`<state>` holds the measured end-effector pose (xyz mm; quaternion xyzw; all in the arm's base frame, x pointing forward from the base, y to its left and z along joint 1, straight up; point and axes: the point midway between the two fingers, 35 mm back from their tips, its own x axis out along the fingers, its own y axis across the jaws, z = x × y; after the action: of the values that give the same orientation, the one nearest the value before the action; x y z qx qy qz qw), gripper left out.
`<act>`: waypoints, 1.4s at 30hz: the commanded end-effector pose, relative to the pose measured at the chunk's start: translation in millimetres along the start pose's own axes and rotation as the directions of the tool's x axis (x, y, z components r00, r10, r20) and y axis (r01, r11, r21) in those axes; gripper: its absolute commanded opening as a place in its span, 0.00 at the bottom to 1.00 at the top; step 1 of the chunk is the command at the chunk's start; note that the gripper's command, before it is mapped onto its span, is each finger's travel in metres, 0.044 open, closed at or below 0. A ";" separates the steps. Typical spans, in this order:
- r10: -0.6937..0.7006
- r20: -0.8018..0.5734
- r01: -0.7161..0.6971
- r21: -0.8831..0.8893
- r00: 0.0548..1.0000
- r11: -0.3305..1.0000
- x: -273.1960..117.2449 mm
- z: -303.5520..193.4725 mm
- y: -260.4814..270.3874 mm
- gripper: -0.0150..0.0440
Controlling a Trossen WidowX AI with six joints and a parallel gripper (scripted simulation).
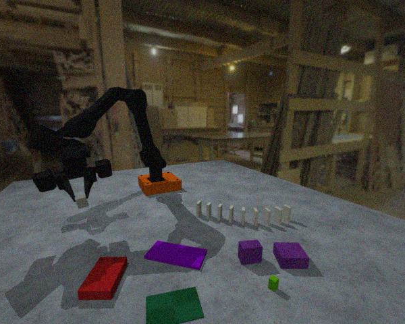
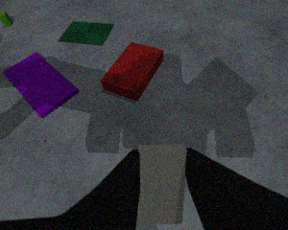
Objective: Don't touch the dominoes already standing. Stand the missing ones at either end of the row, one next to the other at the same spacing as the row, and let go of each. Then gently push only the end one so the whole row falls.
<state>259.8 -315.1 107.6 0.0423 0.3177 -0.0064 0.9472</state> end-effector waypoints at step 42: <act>0.187 0.582 -0.084 -0.199 0.791 0.976 -61.8 -32.2 42.7 0.44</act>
<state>193.3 -271.6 122.0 -0.0136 0.0013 0.0728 0.9973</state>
